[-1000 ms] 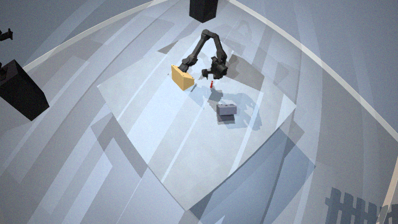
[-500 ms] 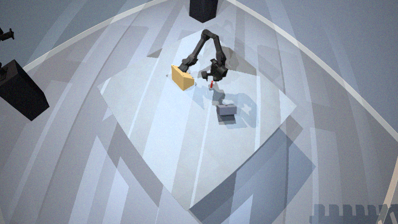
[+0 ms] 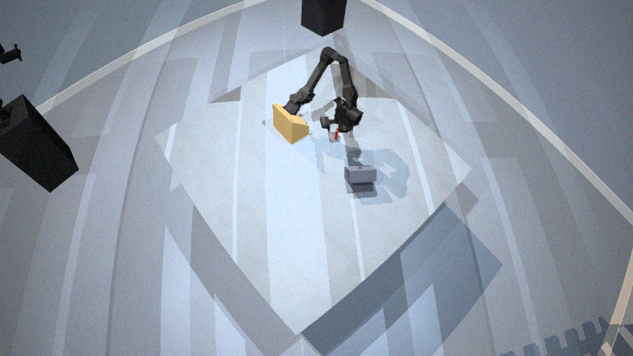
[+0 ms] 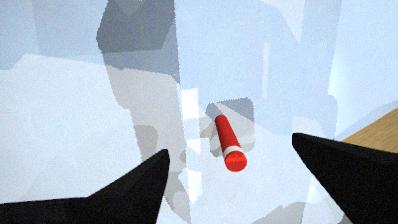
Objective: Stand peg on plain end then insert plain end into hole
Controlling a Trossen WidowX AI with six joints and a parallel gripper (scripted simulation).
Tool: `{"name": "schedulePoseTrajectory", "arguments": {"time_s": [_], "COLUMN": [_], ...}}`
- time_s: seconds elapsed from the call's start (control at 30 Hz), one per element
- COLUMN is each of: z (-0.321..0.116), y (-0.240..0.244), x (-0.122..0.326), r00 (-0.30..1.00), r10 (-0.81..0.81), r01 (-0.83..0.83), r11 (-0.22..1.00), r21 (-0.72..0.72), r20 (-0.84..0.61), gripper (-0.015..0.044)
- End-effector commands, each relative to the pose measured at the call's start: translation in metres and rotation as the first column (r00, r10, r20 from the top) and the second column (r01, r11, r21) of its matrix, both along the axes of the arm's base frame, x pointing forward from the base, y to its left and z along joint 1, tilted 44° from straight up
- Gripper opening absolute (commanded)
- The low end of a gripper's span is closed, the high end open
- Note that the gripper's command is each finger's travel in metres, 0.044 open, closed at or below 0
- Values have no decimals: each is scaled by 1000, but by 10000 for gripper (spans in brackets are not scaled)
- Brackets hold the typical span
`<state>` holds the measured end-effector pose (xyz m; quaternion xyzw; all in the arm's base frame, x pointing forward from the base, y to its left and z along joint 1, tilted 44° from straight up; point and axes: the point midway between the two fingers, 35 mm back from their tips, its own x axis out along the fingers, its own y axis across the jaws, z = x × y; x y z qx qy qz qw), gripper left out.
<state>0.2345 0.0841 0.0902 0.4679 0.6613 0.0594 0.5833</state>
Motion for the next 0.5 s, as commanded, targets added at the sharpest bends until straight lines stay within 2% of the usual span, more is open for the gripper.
{"name": "schedulePoseTrajectory", "arguments": {"time_s": [0.0, 0.47], "z": [-6, -19], "y": [5, 20], "x": [-1, 0], "r00": [1000, 1000], "r10": [-1, -1], "r01": [1, 1], "r11": [1000, 1000], "r21": [2, 8], "r20": [-10, -10], "gripper": [440, 440]}}
